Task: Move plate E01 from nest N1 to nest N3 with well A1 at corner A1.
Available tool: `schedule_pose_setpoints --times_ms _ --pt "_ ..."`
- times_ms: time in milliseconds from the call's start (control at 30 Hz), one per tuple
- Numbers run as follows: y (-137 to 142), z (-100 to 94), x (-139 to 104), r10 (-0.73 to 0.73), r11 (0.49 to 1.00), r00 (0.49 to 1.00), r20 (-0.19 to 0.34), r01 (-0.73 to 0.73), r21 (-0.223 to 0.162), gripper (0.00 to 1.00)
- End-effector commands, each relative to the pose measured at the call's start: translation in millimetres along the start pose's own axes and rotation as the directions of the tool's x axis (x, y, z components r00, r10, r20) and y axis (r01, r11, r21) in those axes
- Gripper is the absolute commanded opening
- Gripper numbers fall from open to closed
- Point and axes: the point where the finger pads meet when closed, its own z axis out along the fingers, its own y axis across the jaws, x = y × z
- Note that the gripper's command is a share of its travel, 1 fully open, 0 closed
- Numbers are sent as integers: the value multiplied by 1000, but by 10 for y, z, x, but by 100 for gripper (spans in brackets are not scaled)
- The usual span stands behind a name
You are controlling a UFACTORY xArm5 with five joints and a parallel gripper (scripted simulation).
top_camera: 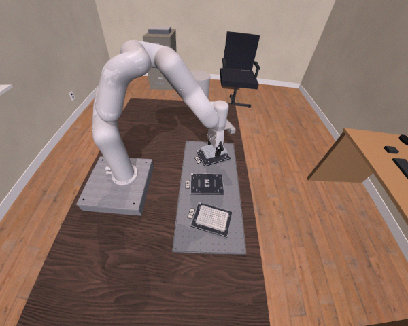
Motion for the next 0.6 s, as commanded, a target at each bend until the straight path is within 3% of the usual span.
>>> schedule_pose_setpoints --times_ms 0,567 --pt "0 -78 13 0 1000 1000 -4 0 -1 0" --pt "-1 -329 13 0 1000 1000 -4 0 -1 0"
